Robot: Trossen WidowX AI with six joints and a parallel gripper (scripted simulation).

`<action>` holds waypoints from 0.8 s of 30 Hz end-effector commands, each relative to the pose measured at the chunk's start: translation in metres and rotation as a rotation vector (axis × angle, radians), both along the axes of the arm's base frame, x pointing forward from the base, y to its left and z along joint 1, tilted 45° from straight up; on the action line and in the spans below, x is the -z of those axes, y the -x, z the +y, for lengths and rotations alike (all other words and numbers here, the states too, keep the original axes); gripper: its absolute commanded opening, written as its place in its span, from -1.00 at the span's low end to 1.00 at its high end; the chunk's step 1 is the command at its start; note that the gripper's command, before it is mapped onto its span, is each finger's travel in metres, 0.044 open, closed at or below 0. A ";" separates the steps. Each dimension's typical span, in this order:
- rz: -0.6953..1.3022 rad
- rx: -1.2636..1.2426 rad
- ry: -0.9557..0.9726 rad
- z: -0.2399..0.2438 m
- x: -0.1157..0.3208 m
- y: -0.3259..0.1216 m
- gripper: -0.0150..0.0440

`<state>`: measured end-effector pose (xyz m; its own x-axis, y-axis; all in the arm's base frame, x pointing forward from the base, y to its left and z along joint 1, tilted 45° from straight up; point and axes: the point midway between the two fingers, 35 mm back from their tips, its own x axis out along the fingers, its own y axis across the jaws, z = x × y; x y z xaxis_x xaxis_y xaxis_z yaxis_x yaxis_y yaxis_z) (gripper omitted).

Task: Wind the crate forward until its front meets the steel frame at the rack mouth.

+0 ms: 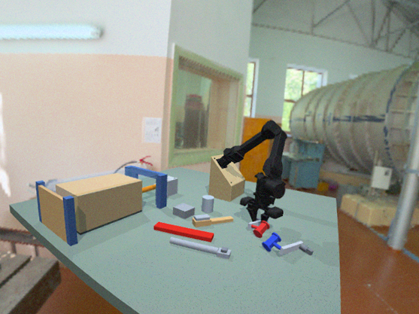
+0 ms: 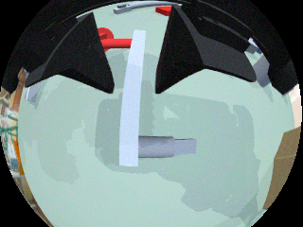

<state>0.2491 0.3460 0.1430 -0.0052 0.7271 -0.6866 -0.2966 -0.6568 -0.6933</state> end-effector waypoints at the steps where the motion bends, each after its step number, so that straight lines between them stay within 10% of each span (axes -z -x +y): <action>1: 0.000 0.000 0.000 0.000 0.000 0.000 0.05; 24: 0.000 0.000 0.000 0.000 0.000 0.000 -0.49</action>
<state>0.2492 0.3458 0.1433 -0.0048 0.7271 -0.6866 -0.2967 -0.6567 -0.6933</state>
